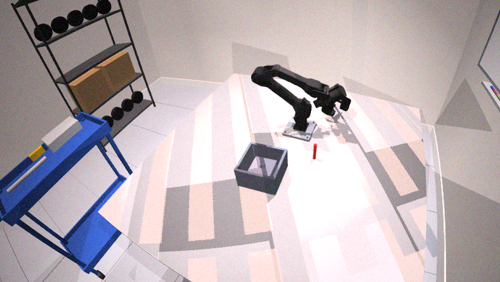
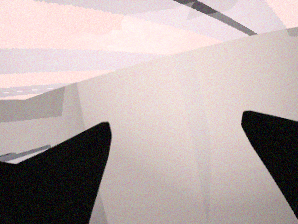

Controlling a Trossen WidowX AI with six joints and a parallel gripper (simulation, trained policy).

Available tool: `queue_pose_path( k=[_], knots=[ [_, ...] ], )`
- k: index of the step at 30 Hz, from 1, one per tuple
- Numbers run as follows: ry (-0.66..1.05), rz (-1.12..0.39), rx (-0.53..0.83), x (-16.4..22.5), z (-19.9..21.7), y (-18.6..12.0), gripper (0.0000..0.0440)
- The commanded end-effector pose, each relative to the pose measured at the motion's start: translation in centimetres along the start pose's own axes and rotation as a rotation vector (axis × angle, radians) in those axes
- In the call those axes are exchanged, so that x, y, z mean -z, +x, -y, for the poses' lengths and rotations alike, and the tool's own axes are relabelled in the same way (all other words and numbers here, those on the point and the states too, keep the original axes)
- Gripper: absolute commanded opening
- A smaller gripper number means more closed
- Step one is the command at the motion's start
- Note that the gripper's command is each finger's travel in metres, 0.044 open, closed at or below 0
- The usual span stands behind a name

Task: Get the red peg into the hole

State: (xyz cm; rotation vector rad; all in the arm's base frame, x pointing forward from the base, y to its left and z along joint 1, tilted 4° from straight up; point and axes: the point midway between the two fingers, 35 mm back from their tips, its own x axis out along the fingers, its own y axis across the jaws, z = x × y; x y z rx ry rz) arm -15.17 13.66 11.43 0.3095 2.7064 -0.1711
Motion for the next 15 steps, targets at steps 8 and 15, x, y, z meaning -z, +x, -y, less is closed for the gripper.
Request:
queue_pose_path(
  k=[8,15],
  knots=[
    [-0.212,0.025,-0.179,2.5,-3.6,-1.9,0.0440],
    [-0.395,0.083,-0.328,4.4,-6.3,-4.1,0.0440]
  ],
)
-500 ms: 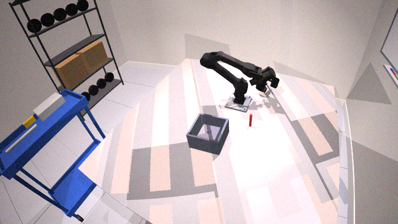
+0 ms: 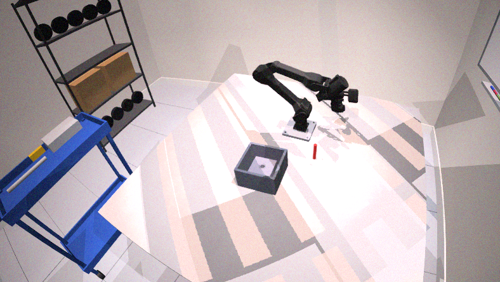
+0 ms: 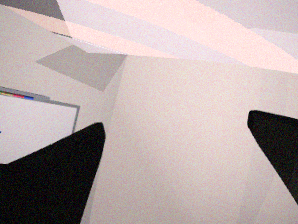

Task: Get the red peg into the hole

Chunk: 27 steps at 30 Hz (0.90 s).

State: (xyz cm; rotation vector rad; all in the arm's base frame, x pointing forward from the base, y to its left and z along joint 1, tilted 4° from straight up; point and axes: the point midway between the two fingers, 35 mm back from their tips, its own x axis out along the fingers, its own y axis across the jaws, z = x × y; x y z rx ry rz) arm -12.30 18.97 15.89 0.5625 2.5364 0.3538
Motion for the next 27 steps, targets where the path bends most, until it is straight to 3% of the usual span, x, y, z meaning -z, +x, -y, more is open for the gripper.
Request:
queue_pose_path(
  k=[1,16,27],
  knots=[
    [-0.080,0.032,-0.064,0.3,-1.6,-0.7,0.0440],
    [-0.381,0.338,-0.346,0.0,-9.1,-6.8,0.0440],
    [-0.422,0.697,-0.456,-2.9,-12.5,-13.7,0.0440]
  ],
)
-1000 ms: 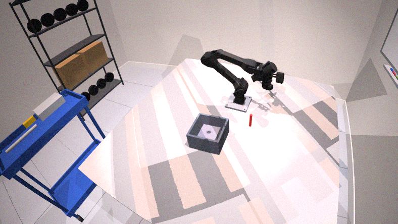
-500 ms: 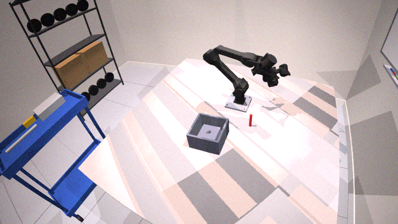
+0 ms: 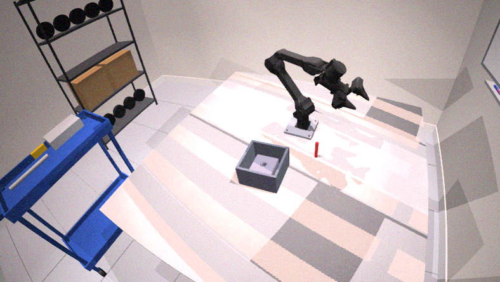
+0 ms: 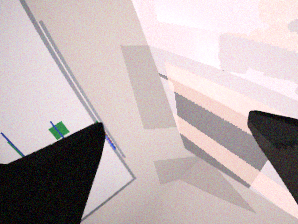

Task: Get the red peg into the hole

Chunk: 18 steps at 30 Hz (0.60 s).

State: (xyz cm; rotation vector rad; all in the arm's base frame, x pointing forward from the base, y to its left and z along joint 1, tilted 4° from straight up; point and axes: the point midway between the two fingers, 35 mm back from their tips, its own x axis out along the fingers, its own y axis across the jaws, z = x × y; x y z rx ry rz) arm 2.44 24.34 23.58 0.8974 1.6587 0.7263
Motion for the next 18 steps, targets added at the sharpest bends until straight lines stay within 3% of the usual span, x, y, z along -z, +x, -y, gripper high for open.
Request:
queue_pose_path(
  k=[1,18],
  knots=[
    [-0.009,0.102,0.011,-2.2,-0.4,-0.7,0.0440],
    [0.229,0.549,0.278,-12.5,3.9,-5.0,0.0440]
  ],
)
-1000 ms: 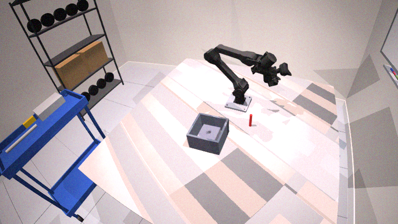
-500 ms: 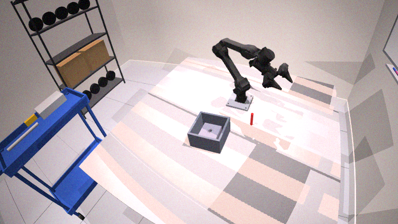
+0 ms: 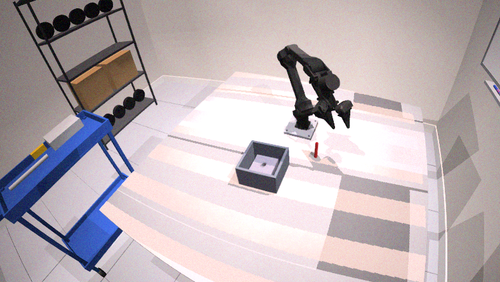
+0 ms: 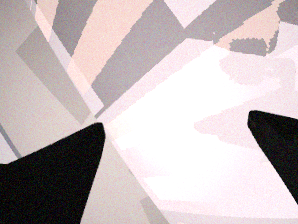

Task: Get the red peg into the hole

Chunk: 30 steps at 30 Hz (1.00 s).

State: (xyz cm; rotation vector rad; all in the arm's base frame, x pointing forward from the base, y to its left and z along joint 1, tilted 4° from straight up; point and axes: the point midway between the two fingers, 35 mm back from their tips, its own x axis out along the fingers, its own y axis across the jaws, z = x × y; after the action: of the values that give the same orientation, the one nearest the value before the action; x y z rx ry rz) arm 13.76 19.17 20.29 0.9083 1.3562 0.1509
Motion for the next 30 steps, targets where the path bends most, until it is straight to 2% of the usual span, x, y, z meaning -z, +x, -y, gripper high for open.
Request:
queue_pose_path(
  k=[1,15,30],
  knots=[
    [0.046,0.057,0.067,-1.6,0.9,0.2,0.0440],
    [0.262,0.191,0.332,-5.6,6.3,2.6,0.0440],
    [0.394,0.257,0.387,-6.9,11.1,7.4,0.0437]
  ],
)
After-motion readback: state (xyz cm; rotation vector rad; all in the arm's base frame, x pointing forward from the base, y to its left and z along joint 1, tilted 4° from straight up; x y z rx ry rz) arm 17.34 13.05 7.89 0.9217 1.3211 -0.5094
